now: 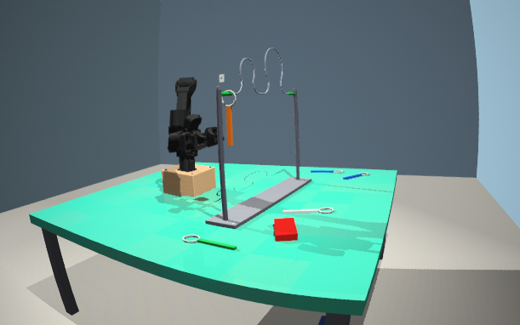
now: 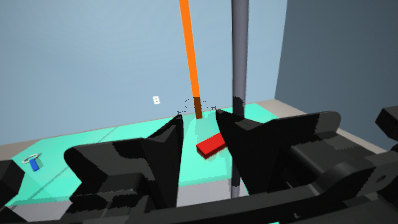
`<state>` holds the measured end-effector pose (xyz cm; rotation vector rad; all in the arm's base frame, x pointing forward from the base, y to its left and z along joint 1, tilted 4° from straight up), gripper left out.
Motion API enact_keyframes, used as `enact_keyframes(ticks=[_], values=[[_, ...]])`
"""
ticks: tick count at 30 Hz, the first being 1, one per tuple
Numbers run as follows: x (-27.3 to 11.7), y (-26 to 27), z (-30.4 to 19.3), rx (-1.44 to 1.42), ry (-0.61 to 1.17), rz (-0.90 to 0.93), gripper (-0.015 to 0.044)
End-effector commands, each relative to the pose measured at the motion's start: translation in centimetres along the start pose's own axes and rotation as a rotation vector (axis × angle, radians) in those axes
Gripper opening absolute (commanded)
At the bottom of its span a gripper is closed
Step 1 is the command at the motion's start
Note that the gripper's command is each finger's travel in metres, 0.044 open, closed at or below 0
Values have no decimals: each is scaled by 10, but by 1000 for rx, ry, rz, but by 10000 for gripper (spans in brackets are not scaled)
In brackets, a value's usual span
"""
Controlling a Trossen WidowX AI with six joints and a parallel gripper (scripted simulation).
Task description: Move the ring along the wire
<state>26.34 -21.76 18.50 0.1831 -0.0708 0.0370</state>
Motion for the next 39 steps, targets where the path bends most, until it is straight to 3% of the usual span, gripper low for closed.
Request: enact_keyframes(ticks=[1, 39], values=[[3, 0, 5, -19, -9, -2, 160], [62, -1, 7, -19, -15, -1, 160]])
Point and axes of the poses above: the point midway between the two fingers, 35 mm back from their tips, its own x axis out along the fingers, its own y axis across the jaws, z = x × y, the point moved 3 cm from there along -x, back along the fingers, and after that the axes turned 11 degrees about x, right-handed, at the moved point
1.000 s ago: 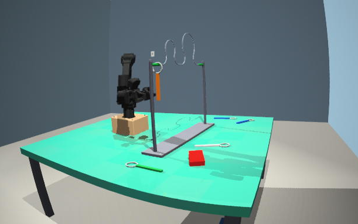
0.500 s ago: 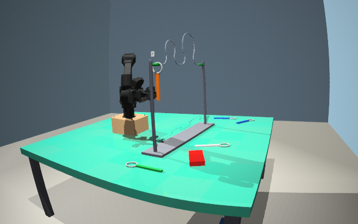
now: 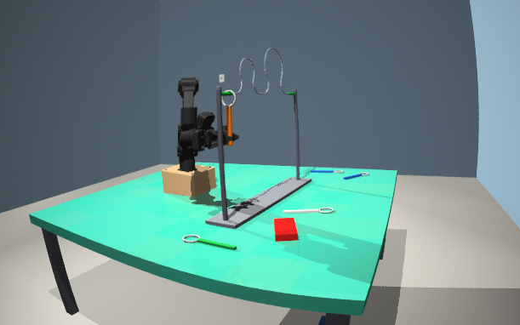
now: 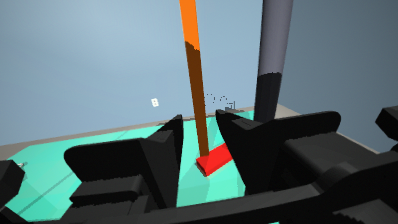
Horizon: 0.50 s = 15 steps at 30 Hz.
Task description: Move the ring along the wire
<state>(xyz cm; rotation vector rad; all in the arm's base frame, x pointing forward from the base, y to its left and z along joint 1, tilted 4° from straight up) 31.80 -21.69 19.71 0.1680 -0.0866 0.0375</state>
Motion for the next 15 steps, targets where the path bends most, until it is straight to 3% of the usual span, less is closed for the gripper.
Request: enact_keyframes(ticks=[1, 15], values=[[8, -1, -1, -4, 0, -3, 160], [20, 0, -1, -4, 0, -3, 160]])
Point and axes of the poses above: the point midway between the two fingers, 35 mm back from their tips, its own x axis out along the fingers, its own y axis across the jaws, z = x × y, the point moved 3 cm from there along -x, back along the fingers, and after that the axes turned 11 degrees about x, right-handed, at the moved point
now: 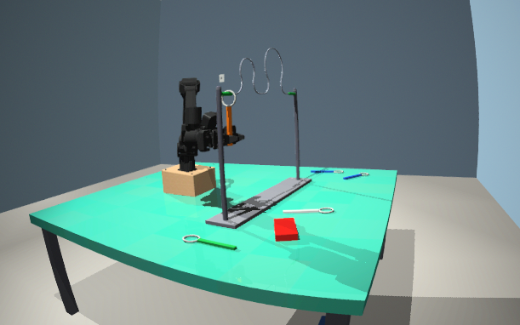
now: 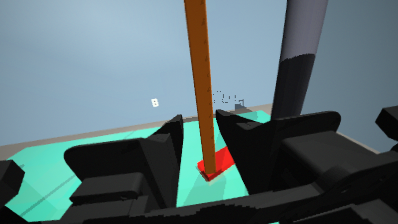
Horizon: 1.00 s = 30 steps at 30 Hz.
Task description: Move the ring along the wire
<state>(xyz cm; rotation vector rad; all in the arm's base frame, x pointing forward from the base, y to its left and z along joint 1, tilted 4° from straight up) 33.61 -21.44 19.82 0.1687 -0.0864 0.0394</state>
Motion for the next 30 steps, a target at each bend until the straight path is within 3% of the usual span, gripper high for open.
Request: enact_keyframes(ticks=[1, 22, 30], values=[[2, -2, 0, -5, 0, -5, 160], [2, -2, 0, -5, 0, -5, 160], [1, -1, 0, 0, 0, 0, -50]])
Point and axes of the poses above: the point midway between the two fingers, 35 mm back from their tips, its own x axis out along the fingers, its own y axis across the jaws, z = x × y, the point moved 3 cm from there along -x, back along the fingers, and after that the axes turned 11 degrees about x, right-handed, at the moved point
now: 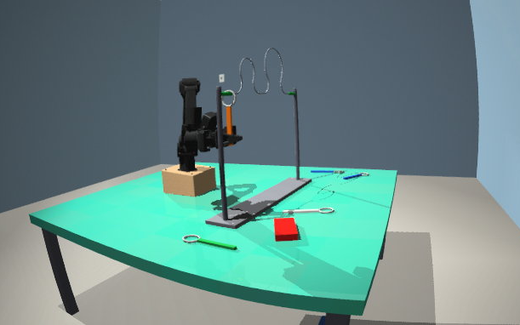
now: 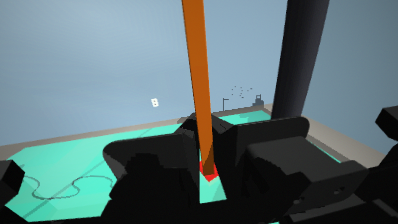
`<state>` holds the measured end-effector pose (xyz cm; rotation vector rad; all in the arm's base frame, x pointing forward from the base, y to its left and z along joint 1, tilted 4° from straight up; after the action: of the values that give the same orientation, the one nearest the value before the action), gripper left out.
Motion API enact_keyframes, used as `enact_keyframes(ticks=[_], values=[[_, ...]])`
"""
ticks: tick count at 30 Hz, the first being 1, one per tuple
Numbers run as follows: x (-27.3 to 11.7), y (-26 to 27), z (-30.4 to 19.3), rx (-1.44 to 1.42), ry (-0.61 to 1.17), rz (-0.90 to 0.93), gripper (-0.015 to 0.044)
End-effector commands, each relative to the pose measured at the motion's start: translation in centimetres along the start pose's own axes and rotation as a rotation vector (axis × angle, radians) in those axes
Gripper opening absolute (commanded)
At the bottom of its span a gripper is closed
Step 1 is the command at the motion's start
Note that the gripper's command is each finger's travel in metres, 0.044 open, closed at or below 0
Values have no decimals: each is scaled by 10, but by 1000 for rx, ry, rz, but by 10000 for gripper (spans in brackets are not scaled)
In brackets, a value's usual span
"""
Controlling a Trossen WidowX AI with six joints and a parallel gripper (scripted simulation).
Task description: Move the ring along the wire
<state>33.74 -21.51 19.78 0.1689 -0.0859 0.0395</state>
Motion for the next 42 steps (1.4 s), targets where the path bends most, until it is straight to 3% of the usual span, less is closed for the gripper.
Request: enact_keyframes(ticks=[1, 4, 42], values=[[0, 0, 0, 0, 0, 0, -76], [0, 0, 0, 0, 0, 0, -150], [0, 3, 15, -5, 1, 9, -150]])
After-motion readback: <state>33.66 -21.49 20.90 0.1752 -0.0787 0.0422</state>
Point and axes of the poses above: the point midway between the two fingers, 35 mm back from their tips, its own x axis out along the fingers, its own y axis across the jaws, z = x × y, the point moved 3 cm from there along -x, back along the fingers, and after that the axes turned 11 degrees about x, right-handed, at the moved point
